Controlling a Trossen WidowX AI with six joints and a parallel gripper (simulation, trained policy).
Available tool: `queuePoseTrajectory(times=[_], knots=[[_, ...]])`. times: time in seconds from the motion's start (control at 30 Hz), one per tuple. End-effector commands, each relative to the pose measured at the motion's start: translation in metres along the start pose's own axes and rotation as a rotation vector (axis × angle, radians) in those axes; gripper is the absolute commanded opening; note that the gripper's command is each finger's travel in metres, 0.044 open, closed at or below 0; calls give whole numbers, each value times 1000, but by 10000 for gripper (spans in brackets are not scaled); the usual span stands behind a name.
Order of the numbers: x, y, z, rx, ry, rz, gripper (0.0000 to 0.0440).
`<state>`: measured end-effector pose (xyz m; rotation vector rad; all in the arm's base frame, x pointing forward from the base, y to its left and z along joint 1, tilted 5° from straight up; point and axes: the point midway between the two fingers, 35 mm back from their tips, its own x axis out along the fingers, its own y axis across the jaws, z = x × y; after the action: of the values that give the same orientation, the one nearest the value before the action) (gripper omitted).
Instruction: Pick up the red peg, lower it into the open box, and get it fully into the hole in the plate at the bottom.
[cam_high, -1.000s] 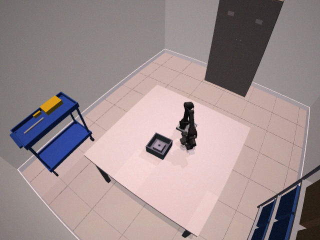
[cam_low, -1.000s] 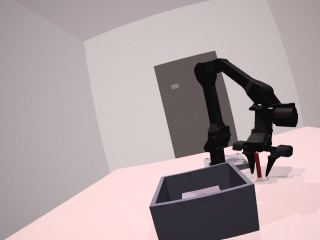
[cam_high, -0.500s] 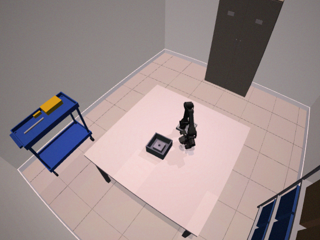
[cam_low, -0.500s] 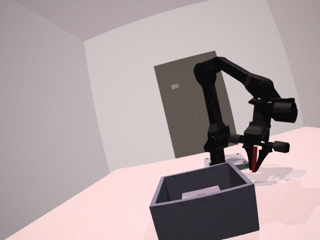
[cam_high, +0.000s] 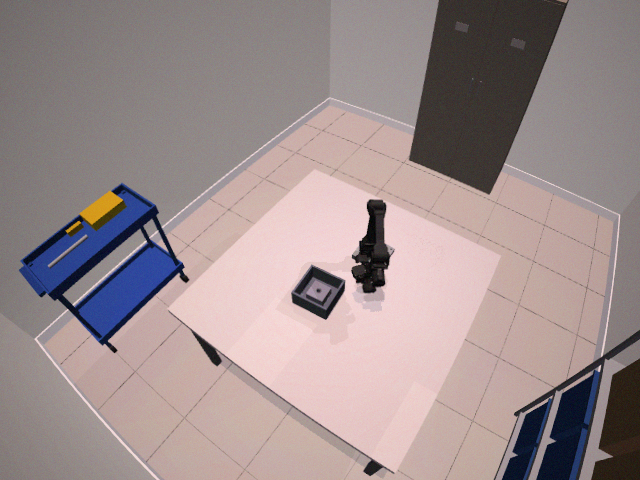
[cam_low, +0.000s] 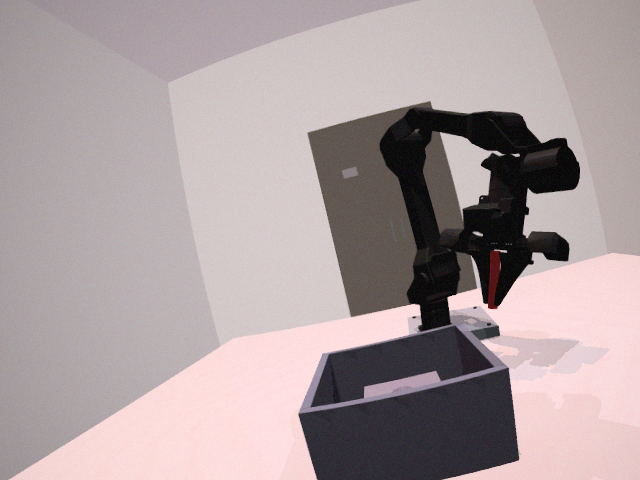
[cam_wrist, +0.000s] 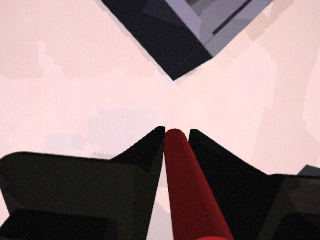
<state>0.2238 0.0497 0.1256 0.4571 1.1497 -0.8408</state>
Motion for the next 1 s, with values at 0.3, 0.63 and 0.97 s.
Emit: queuePoseTrajectory(times=[0.3, 0.63, 0.97], knots=[[-3, -6, 64, 173, -83, 4, 0], [18, -10, 107, 246, -116, -8, 0], [48, -13, 142, 247, -117, -4, 0]])
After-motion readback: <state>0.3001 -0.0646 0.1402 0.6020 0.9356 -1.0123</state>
